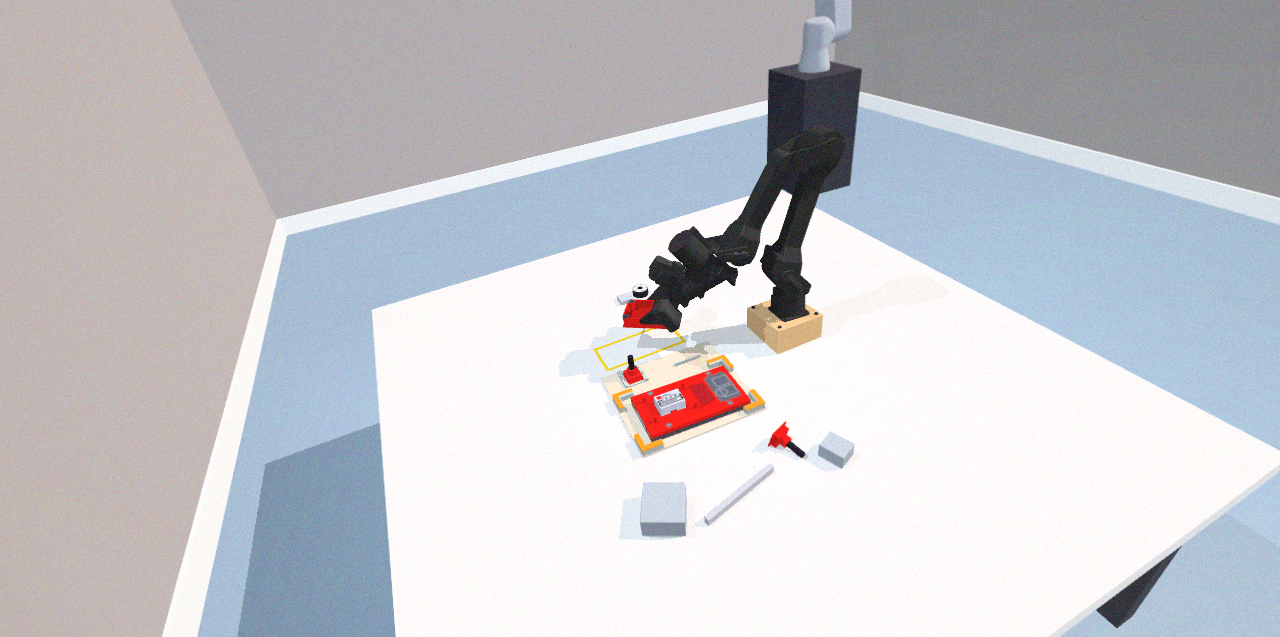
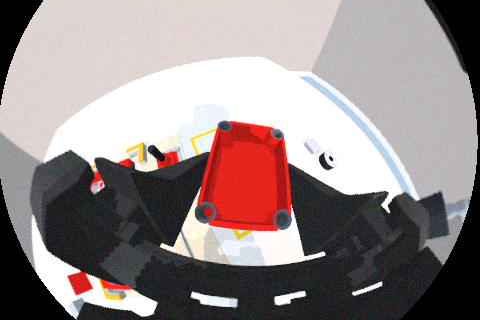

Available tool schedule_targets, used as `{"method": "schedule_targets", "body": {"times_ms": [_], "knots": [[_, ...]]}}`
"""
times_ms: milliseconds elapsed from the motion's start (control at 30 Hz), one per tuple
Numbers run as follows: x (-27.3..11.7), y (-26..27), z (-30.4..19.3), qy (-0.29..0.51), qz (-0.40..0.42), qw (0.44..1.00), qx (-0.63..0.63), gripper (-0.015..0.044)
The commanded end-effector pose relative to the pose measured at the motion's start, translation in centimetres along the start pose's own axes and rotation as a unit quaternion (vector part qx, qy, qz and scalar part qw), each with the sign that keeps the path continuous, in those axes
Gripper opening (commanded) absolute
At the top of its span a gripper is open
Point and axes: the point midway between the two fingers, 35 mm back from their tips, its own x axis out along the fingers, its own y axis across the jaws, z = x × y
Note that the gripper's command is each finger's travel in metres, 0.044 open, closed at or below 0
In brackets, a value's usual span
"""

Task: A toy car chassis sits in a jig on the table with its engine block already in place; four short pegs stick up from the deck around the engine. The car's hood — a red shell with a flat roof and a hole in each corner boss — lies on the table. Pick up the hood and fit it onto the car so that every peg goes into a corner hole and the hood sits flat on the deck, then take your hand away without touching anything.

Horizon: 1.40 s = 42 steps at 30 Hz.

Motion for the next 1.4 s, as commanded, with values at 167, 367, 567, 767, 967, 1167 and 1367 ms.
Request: {"method": "schedule_targets", "body": {"times_ms": [167,367,567,767,967,1167,1367], "knots": [[-0.21,0.0,0.78,-0.009,-0.001,1.0,0.006,0.0],[-0.21,0.0,0.78,-0.009,-0.001,1.0,0.006,0.0],[-0.2,0.01,0.66,-0.009,-0.001,1.0,-0.001,0.0],[-0.18,0.03,0.42,-0.008,-0.002,0.997,-0.072,0.0],[-0.17,0.03,0.37,-0.008,-0.003,0.986,-0.168,0.0],[-0.17,0.03,0.35,-0.008,-0.003,0.964,-0.265,0.0],[-0.17,0.03,0.34,-0.008,-0.004,0.933,-0.36,0.0]]}}
